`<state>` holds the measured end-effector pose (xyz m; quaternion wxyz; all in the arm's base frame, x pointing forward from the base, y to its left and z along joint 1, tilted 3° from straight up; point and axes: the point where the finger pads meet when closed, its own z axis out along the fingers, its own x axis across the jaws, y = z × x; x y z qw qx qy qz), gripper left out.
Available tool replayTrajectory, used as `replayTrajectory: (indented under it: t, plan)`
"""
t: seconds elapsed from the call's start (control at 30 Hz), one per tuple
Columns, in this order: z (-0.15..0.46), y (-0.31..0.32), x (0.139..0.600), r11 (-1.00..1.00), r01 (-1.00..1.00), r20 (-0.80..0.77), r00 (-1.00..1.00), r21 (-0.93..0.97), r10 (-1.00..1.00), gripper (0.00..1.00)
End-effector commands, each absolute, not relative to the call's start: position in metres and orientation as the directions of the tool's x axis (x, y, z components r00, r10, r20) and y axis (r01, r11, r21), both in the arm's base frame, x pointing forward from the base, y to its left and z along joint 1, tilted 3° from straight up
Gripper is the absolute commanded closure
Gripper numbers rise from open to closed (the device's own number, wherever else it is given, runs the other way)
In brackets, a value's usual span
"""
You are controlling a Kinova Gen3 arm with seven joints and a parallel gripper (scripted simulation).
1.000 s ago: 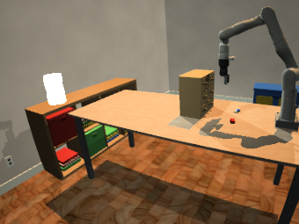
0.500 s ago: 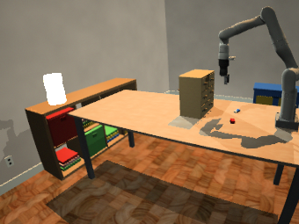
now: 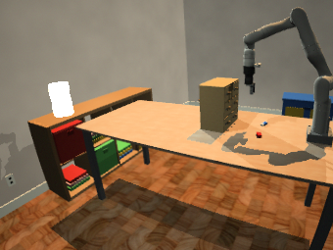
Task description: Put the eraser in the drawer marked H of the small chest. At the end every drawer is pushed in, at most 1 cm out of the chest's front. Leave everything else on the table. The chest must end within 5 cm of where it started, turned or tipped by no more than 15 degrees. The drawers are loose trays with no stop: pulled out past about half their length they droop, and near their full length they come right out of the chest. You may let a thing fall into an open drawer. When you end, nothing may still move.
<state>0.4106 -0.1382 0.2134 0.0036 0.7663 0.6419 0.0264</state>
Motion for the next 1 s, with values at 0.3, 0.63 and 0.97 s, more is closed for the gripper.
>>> replayTrajectory:
  t: [0.3, 0.63, 0.97]
  plan:
    - [0.214, -0.134, 0.412, -0.093, 0.995, 0.032, 0.092, 0.044, 0.995, 0.00]
    - [0.213, -0.127, 0.413, 0.048, 0.998, 0.026, -0.049, 0.048, 0.998, 0.00]
    - [0.212, -0.120, 0.414, 0.196, 0.979, 0.018, -0.198, 0.051, 0.980, 0.00]
